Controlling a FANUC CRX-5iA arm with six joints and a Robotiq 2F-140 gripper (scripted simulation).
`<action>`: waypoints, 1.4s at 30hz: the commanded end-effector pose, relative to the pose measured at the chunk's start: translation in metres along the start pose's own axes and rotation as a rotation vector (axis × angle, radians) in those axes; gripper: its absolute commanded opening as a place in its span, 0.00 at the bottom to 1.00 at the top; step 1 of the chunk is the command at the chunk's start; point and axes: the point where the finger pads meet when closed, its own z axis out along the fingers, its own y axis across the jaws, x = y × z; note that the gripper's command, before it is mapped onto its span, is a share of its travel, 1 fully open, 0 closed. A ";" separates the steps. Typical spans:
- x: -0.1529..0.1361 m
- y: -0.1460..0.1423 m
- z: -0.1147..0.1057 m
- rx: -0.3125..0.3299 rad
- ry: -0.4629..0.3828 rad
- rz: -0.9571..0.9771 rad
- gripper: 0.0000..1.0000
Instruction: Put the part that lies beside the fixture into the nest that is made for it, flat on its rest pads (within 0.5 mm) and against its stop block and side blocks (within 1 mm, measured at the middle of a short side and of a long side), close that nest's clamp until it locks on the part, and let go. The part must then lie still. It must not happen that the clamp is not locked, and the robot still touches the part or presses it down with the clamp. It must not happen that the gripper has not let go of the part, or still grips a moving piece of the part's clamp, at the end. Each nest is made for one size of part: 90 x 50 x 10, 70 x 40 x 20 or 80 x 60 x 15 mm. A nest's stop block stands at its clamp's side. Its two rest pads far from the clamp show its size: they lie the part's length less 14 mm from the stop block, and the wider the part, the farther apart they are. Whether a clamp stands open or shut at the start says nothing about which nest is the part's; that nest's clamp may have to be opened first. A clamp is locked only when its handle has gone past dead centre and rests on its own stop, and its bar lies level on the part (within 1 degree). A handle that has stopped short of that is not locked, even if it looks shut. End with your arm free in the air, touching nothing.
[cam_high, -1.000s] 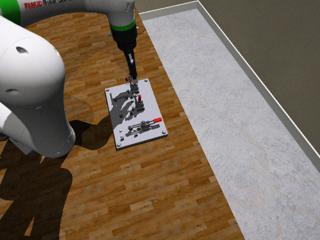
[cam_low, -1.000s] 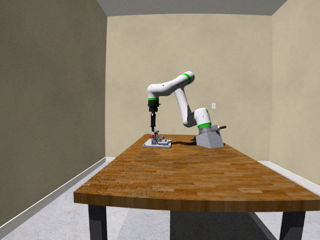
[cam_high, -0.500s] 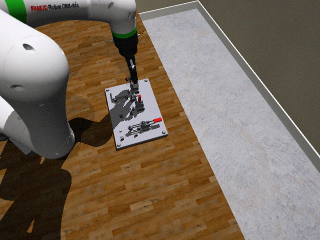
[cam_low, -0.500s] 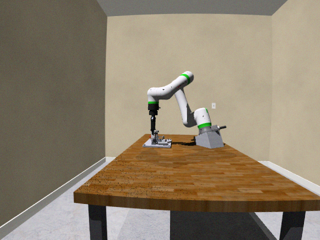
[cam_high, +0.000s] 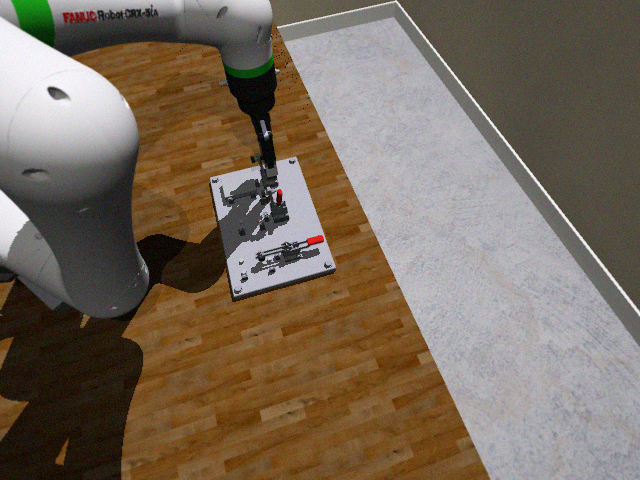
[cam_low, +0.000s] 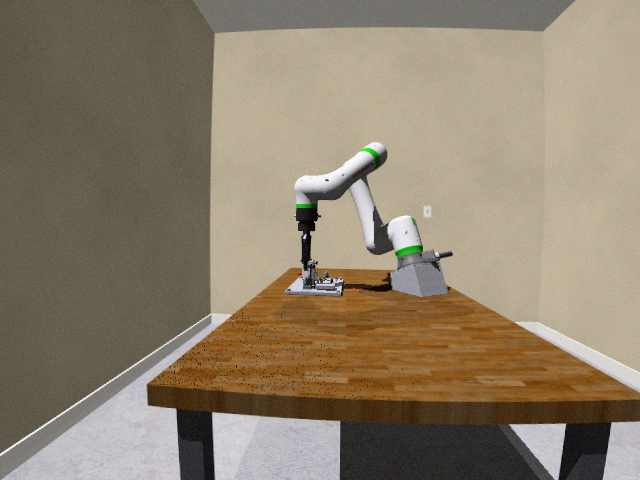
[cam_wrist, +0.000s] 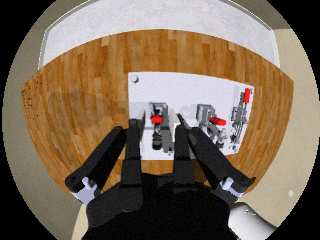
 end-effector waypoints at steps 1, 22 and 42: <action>0.000 0.000 0.000 0.000 0.000 0.000 0.28; 0.000 0.000 0.000 0.000 0.000 0.000 0.00; 0.000 0.000 0.000 0.000 0.000 0.000 0.00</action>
